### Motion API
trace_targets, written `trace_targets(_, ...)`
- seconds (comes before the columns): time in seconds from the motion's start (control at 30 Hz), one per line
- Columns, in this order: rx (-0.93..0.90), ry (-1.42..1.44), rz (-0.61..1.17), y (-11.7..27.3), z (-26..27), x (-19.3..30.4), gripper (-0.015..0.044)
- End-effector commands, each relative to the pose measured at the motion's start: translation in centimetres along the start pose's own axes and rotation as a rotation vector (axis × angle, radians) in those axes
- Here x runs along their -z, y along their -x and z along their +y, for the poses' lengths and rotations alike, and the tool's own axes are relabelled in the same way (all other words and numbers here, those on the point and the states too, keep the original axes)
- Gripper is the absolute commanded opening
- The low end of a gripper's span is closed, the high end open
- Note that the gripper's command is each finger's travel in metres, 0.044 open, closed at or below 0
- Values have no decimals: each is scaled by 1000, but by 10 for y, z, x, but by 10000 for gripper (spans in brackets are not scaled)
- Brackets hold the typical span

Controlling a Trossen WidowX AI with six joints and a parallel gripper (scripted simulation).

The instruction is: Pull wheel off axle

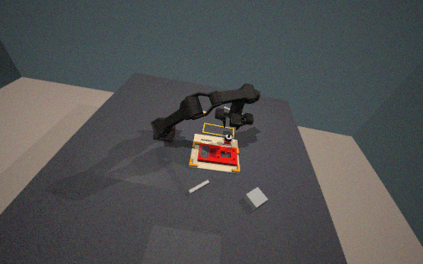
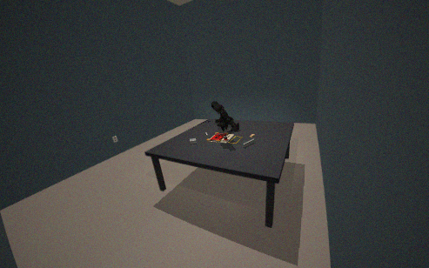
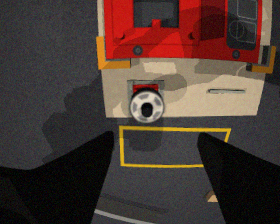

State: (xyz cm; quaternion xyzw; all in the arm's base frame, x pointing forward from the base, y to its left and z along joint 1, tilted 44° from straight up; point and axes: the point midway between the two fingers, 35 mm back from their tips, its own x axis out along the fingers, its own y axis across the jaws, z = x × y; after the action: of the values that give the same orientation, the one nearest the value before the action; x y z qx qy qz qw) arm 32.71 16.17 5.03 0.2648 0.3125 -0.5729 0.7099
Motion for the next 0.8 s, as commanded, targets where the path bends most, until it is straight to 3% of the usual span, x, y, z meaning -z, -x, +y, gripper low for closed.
trace_targets(0.0,-2,-13,-22,-1,2,0,300)
trace_targets(0.27,-2,-13,-22,-9,4,4,300)
trace_targets(0.77,-3,-14,-25,-75,5,0,300)
